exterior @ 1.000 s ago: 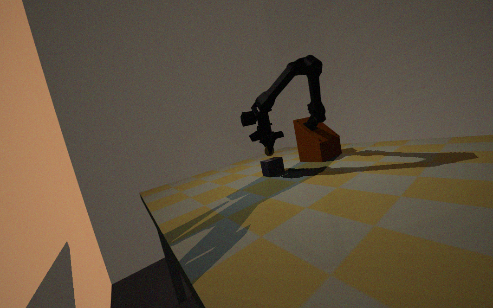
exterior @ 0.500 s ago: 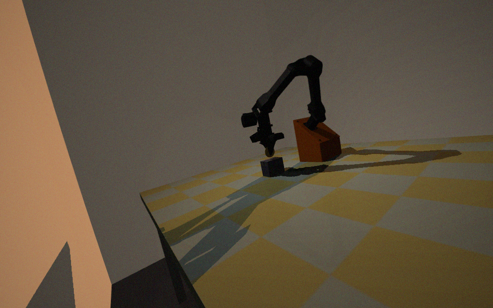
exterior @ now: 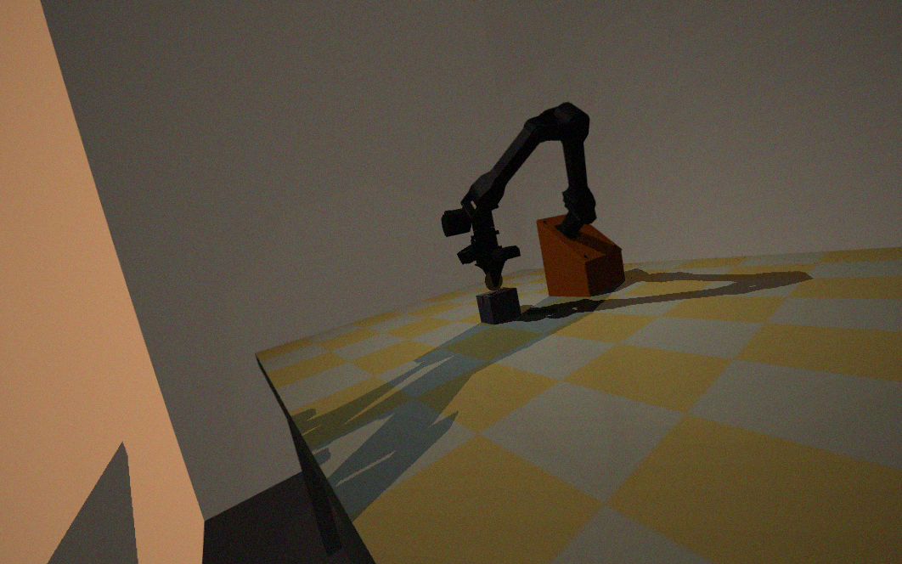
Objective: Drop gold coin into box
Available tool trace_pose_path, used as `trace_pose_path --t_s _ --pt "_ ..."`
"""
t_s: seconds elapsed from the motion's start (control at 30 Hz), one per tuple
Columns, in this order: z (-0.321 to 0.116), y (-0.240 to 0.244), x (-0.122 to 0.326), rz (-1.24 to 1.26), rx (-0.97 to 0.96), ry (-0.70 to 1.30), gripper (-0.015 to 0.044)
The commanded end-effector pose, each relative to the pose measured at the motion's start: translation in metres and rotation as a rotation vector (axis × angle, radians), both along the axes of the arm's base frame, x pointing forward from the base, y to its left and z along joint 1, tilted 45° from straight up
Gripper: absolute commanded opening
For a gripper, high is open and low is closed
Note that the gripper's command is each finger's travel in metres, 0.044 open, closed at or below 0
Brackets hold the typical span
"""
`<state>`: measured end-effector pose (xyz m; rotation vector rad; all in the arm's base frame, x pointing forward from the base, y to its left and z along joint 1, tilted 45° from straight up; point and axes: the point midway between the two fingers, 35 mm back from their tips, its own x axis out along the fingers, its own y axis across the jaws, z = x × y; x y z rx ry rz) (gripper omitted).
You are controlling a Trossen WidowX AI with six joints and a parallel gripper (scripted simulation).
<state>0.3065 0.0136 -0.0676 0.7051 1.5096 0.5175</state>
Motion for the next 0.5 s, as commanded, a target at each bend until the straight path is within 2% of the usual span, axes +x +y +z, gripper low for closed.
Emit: trace_pose_path --t_s 0.0,0.2,0.47 --pt "-0.0016 0.0022 -0.0006 -0.005 0.006 0.004 0.0000" --pt "-0.0003 0.0003 0.0001 0.000 0.000 0.000 0.0157" --pt "-0.0003 0.0003 0.0001 0.000 0.000 0.000 0.0161"
